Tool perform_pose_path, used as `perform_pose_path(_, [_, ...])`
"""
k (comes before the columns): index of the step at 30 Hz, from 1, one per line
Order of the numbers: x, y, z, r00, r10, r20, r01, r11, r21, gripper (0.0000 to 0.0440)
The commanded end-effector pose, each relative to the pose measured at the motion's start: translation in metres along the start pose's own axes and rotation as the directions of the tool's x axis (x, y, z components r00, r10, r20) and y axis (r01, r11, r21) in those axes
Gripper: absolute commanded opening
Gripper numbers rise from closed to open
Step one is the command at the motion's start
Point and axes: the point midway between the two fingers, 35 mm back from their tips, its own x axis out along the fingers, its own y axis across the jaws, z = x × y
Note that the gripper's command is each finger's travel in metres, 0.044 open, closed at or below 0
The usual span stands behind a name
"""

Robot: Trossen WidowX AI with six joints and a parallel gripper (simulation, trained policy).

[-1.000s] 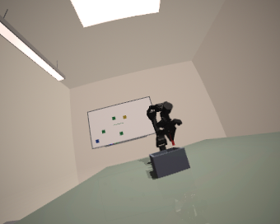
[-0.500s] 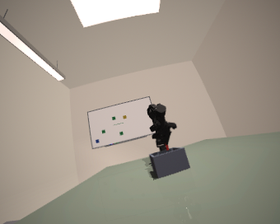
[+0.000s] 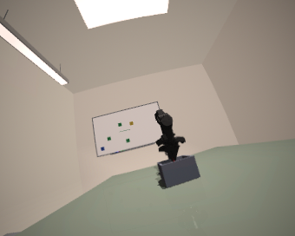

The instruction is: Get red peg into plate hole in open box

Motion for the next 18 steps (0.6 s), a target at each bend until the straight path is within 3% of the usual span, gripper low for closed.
perform_pose_path(1, [0.01,0.0,0.001,1.0,-0.016,-0.015,0.016,1.0,-0.013,0.0059])
perform_pose_path(5, [0.018,-0.002,0.003,0.999,-0.043,-0.026,0.042,0.998,-0.039,0.0137])
perform_pose_path(18, [0.024,0.018,0.024,0.998,-0.054,-0.035,0.051,0.995,-0.088,0.0143])
